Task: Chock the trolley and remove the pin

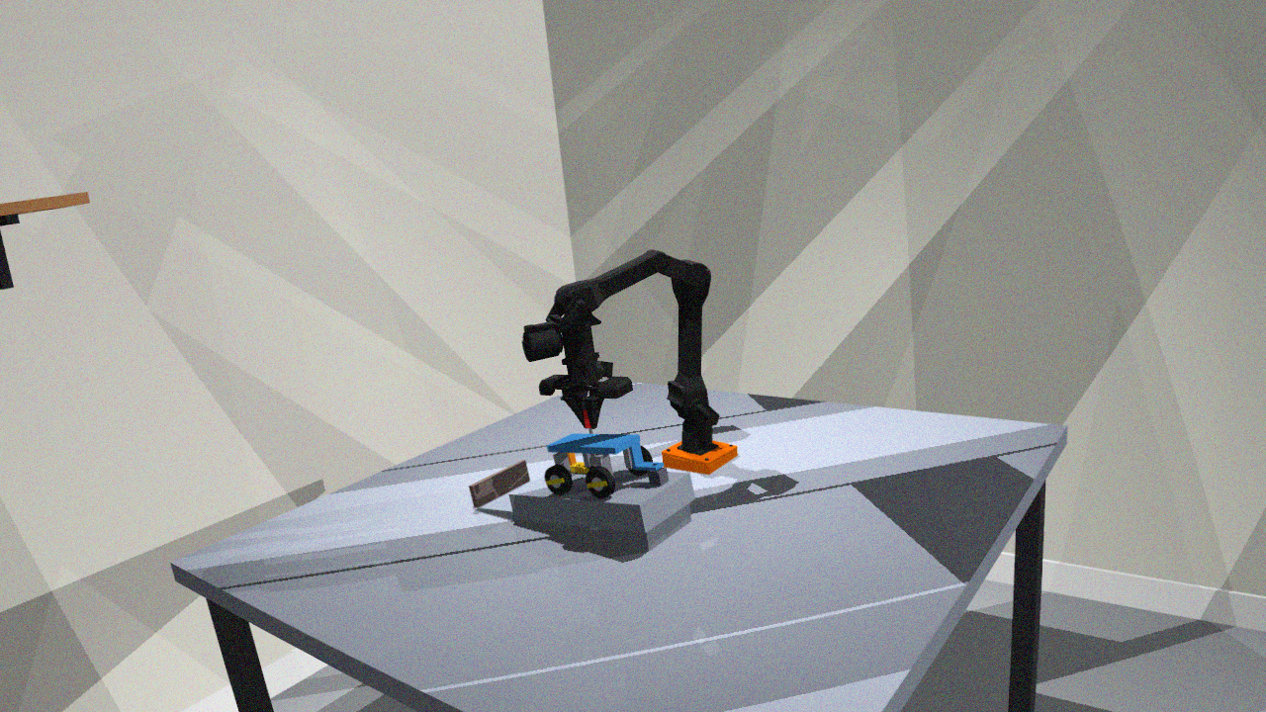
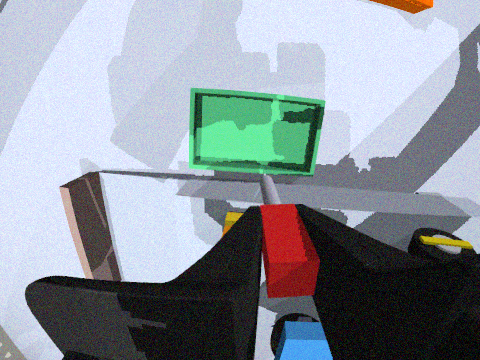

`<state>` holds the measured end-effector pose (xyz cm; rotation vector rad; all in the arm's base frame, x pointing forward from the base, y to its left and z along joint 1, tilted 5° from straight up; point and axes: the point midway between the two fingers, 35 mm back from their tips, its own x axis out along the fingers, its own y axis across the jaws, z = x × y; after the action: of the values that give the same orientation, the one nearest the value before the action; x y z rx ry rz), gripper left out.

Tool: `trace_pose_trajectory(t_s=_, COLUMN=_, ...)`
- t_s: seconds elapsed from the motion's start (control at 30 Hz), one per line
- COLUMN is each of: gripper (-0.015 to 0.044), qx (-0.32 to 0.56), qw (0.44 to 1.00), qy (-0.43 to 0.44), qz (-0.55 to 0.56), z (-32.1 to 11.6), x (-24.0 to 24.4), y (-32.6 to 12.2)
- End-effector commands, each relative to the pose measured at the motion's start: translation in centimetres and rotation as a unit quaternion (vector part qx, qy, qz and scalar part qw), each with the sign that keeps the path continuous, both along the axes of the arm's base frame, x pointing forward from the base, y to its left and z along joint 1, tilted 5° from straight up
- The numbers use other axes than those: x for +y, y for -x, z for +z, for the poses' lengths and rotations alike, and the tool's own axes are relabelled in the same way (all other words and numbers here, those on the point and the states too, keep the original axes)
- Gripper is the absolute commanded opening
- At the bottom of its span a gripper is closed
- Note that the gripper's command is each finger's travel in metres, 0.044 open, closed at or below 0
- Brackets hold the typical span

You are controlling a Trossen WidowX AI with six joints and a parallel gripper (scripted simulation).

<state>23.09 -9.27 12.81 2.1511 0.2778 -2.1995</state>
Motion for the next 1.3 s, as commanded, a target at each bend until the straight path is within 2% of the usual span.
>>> trace_pose_trajectory(t_s=0.0, gripper=0.0000, qx=0.000, qw=0.999, qy=0.013, qz=-0.047, z=0.2, x=0.1, y=0.1)
trace_pose_trajectory(t_s=0.63, gripper=0.0000, qx=0.003, qw=0.998, qy=0.017, qz=-0.056, z=-1.8, x=0.1, y=1.8)
trace_pose_trajectory(t_s=0.93, gripper=0.0000, qx=-0.003, qw=0.995, qy=0.086, qz=-0.054, z=-4.0, x=-0.4, y=1.7)
trace_pose_trajectory(t_s=1.27, gripper=0.0000, qx=-0.005, qw=0.993, qy=0.101, qz=-0.054, z=-7.4, x=-1.9, y=1.8)
